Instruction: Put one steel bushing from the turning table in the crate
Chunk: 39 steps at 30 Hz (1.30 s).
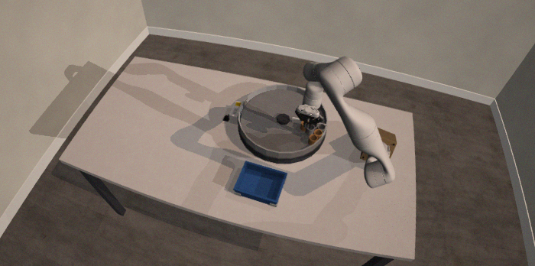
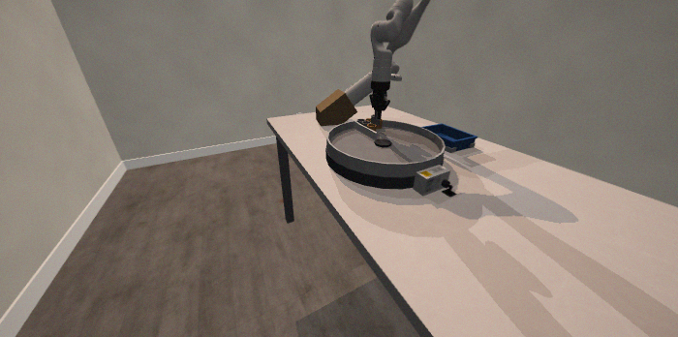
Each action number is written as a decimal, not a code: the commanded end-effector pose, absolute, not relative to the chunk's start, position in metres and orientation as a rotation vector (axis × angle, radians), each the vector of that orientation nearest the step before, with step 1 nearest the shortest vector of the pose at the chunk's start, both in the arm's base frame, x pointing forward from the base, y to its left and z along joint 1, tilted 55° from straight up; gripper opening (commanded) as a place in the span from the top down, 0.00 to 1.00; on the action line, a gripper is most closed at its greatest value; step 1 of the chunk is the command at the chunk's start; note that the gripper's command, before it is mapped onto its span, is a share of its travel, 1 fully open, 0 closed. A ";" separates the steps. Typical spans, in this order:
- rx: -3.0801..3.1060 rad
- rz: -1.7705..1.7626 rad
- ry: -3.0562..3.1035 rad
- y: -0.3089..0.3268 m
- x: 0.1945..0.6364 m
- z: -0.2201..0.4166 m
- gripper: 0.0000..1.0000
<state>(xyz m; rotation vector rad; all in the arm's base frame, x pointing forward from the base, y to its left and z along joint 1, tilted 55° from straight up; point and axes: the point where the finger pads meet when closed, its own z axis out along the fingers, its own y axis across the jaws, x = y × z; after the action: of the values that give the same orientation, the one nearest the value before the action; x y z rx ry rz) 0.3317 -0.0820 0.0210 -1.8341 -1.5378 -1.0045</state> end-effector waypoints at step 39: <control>-1.840 -1.006 -1.540 -0.097 0.329 0.031 1.00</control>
<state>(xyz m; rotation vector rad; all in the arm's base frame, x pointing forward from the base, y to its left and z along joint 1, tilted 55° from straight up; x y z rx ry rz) 0.3291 -0.0959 0.0303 -1.8377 -1.5393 -1.0055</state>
